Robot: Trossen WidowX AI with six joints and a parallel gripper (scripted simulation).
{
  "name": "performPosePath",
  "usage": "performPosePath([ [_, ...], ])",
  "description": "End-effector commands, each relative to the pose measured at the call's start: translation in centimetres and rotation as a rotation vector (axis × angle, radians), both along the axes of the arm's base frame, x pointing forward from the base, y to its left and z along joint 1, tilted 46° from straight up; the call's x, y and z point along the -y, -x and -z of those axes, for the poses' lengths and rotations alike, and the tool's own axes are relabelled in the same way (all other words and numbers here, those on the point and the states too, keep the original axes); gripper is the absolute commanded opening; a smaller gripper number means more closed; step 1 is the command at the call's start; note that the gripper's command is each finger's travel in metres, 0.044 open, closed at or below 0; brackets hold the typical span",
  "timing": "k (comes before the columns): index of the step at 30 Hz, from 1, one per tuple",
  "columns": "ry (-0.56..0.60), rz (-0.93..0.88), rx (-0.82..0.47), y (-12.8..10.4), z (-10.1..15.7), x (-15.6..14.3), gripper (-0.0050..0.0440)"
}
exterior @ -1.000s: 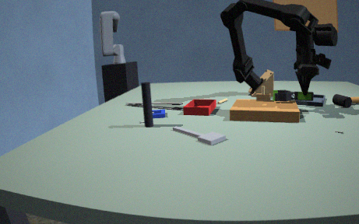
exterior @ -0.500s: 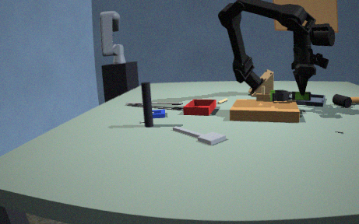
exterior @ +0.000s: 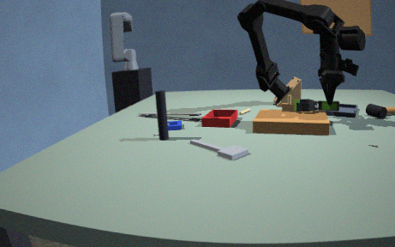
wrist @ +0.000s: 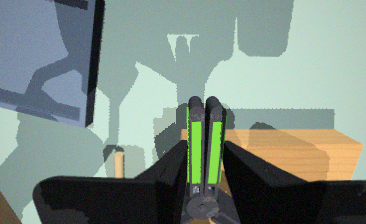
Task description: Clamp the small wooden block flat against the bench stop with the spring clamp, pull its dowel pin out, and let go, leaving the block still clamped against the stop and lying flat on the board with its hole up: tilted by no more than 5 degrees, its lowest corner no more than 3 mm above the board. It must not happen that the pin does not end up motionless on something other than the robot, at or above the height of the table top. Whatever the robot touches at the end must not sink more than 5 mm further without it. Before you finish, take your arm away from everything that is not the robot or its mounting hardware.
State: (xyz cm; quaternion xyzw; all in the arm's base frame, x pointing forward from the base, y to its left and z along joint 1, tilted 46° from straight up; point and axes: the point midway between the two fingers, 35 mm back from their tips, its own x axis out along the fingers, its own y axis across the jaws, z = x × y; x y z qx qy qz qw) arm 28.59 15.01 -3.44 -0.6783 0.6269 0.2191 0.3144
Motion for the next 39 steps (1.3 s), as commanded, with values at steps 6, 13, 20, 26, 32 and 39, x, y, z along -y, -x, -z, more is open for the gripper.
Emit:
performPosePath([
  [6,0.004,-0.001,-0.002,0.16,-0.52,0.69,0.0000],
  [13,0.004,-0.001,-0.002,0.19,-0.76,0.92,0.0000],
  [20,0.004,-0.001,-0.002,0.20,-0.87,1.04,0.0000],
  [26,0.004,-0.001,-0.002,0.09,-0.88,1.03,0.0000],
  [32,0.004,-0.001,-0.002,-0.22,-0.93,1.03,0.0000],
  [39,0.004,-0.001,-0.002,-0.44,-0.96,1.02,0.0000],
])
